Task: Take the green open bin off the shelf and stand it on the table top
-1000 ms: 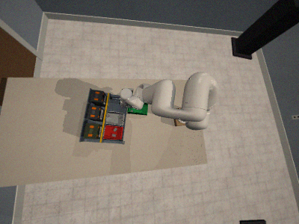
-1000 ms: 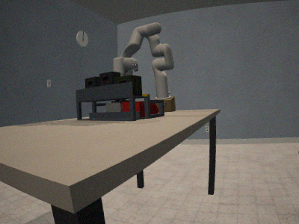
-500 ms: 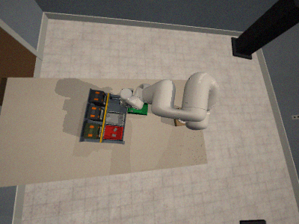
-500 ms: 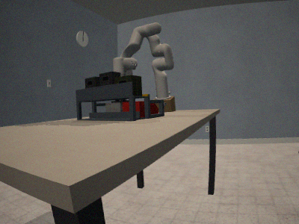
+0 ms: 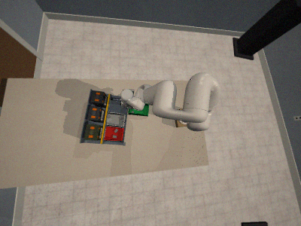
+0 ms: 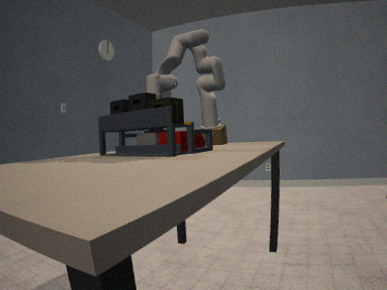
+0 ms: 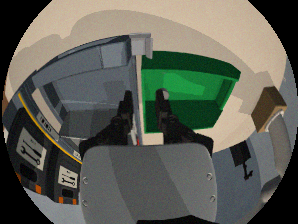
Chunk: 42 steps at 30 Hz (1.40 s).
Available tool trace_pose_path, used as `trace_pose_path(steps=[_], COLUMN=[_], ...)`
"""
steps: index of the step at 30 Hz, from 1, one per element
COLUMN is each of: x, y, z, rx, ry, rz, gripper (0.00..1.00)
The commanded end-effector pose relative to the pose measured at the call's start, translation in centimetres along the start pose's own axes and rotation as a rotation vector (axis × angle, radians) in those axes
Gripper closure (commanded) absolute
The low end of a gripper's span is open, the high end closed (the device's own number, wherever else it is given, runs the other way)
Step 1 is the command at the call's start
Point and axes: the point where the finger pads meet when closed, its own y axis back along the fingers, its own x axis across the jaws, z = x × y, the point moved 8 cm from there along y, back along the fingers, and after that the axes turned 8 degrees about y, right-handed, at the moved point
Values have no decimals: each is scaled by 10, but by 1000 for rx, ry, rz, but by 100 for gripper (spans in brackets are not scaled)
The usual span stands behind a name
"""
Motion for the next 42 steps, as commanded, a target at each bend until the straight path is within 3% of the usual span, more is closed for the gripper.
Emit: trace_pose_path(steps=[1, 20, 25, 37, 42], x=[-1, -1, -1, -1, -1], y=[1, 1, 56, 56, 81], z=[0, 0, 0, 0, 0], rx=[1, 1, 1, 1, 1], ry=[0, 0, 0, 0, 0], rz=[-4, -4, -3, -3, -4], gripper=[67, 67, 67, 67, 67])
